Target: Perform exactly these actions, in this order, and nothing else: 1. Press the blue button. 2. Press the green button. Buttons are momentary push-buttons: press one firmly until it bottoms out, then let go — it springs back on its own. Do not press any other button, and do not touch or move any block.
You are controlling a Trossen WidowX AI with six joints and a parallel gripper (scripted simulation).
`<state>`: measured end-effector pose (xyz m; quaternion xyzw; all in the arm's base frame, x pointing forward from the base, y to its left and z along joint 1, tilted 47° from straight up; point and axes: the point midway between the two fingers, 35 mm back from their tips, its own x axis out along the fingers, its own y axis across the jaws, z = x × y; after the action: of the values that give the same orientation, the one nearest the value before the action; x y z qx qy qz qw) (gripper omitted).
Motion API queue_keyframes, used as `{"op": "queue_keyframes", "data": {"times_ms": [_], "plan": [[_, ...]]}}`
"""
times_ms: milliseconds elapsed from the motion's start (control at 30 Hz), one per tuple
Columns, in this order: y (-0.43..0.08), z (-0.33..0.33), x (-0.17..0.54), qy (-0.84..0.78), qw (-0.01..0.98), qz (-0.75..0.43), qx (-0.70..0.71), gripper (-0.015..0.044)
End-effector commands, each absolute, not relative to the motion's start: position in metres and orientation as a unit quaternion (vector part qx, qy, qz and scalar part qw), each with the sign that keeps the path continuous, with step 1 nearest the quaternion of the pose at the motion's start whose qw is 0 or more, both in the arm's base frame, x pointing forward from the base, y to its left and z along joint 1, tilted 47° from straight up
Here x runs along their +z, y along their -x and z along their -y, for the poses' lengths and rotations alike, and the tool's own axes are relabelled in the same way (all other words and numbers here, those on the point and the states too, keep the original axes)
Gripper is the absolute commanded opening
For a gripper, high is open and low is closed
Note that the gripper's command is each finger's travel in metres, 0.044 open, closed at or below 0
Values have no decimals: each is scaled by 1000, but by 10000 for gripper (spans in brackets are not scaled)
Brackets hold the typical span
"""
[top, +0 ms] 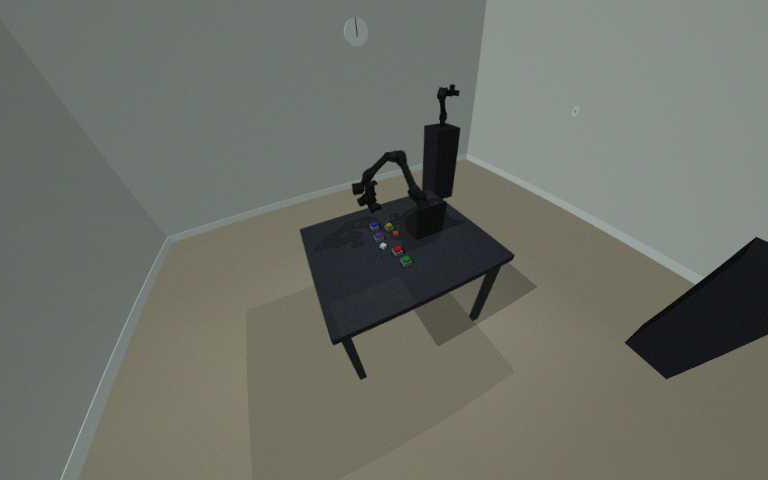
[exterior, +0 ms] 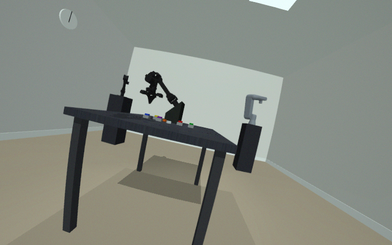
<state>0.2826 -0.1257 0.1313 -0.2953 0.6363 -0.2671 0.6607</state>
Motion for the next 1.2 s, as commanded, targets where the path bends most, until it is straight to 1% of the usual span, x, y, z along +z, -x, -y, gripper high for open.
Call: {"op": "queue_keyframes", "data": {"times_ms": [0,167,333,500,700,767,1000,1100,1167], "plan": [[-286,118,126,292,660,-639,-267,20],[-319,52,70,277,673,-643,-241,20],[-325,-16,9,269,674,-649,-229,20],[-306,-79,-55,269,669,-652,-232,20],[-254,-133,-130,282,662,-646,-256,20],[-242,-140,-144,285,661,-642,-263,20],[-241,-138,-148,285,661,-642,-263,20],[-243,-105,-180,286,661,-641,-264,20],[-243,-95,-188,286,661,-641,-265,20]]}}
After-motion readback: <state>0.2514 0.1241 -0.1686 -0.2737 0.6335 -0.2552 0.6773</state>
